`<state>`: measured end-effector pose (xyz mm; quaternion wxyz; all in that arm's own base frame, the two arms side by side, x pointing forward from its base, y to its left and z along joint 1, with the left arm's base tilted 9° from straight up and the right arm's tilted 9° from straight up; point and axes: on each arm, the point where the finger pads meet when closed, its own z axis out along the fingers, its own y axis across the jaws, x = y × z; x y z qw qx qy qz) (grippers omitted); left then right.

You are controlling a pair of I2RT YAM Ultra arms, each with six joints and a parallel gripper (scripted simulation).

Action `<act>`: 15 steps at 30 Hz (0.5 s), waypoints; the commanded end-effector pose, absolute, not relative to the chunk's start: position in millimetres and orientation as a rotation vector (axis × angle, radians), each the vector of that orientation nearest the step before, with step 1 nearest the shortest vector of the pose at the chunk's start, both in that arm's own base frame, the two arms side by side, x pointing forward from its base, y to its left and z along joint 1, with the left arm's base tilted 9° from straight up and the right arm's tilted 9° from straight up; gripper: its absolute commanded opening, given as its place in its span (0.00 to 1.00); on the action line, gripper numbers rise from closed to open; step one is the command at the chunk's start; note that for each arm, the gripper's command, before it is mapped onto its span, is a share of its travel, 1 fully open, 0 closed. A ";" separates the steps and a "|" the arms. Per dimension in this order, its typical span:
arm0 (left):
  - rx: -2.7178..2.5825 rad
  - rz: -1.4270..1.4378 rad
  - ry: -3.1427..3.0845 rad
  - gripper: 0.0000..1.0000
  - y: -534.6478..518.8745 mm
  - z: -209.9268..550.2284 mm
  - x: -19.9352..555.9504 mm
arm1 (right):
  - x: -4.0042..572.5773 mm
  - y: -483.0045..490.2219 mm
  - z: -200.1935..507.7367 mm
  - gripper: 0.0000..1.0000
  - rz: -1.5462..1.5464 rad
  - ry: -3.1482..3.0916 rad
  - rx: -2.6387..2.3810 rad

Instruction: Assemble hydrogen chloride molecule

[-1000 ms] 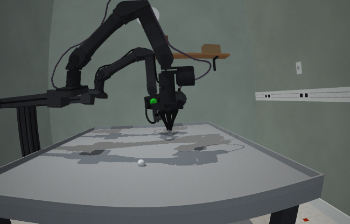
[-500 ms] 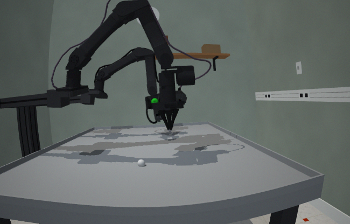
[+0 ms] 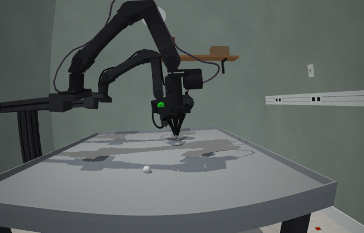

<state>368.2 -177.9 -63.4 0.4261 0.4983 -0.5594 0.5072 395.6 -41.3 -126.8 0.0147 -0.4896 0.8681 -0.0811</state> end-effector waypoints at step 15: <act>1.202 1.307 -1.424 0.00 -181.3 -50.4 377.0 | 396.9 -34.1 -115.1 0.00 -0.251 2.669 -1.538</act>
